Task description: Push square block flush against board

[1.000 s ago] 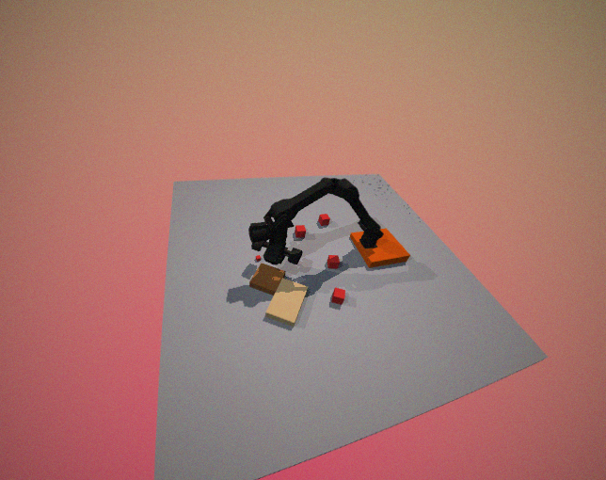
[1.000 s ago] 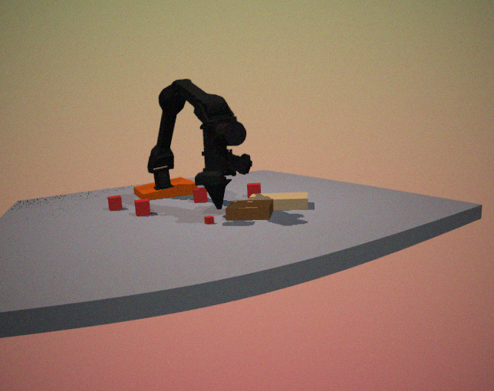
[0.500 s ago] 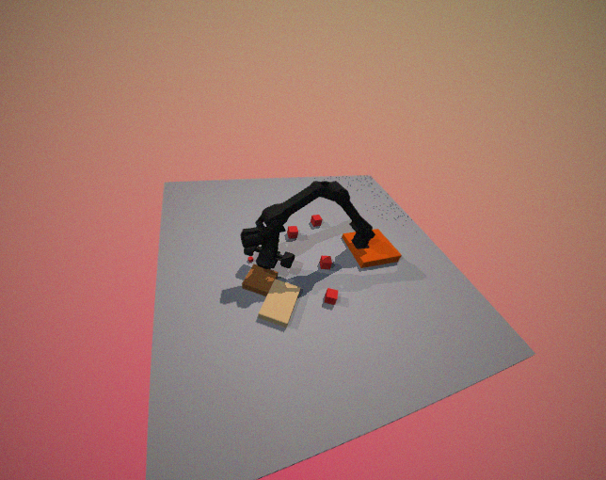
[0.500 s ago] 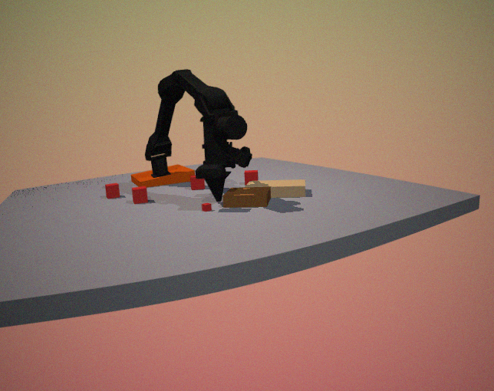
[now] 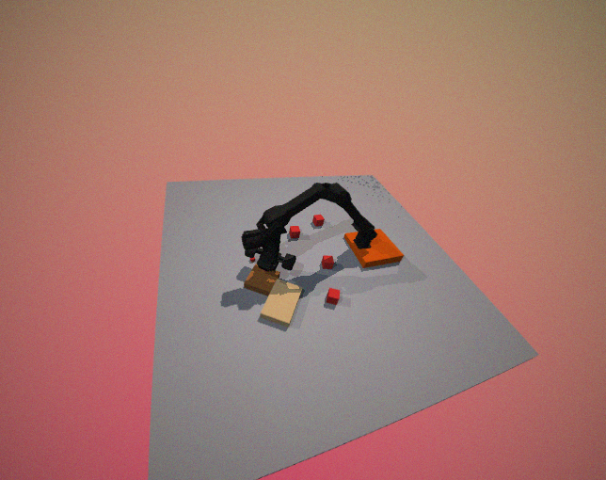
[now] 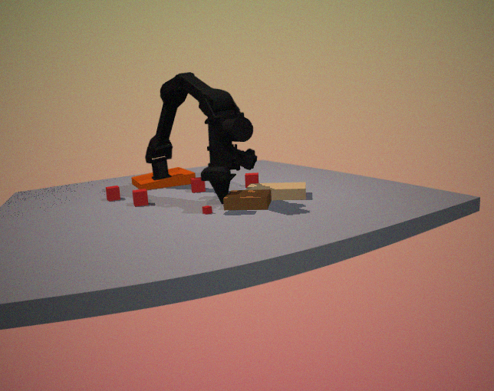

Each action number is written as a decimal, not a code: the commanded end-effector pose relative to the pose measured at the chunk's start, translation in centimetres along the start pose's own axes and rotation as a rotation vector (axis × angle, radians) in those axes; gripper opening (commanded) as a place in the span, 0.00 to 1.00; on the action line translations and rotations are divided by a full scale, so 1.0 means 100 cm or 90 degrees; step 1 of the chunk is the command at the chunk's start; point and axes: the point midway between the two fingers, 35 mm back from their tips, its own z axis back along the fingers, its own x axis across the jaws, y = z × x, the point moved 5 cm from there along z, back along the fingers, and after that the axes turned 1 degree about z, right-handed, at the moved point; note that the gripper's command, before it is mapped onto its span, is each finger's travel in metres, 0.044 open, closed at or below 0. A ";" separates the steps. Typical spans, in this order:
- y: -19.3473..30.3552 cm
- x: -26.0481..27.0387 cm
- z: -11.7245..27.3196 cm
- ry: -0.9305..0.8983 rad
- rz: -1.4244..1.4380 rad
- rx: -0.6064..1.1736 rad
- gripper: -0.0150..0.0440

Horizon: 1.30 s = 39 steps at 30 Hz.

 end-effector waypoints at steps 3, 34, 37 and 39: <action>-0.005 0.000 0.002 0.003 -0.003 -0.001 0.25; -0.028 0.004 0.002 0.003 -0.003 -0.003 0.25; -0.030 0.005 0.002 0.003 -0.003 -0.003 0.25; -0.031 0.005 0.002 0.003 -0.003 -0.003 0.25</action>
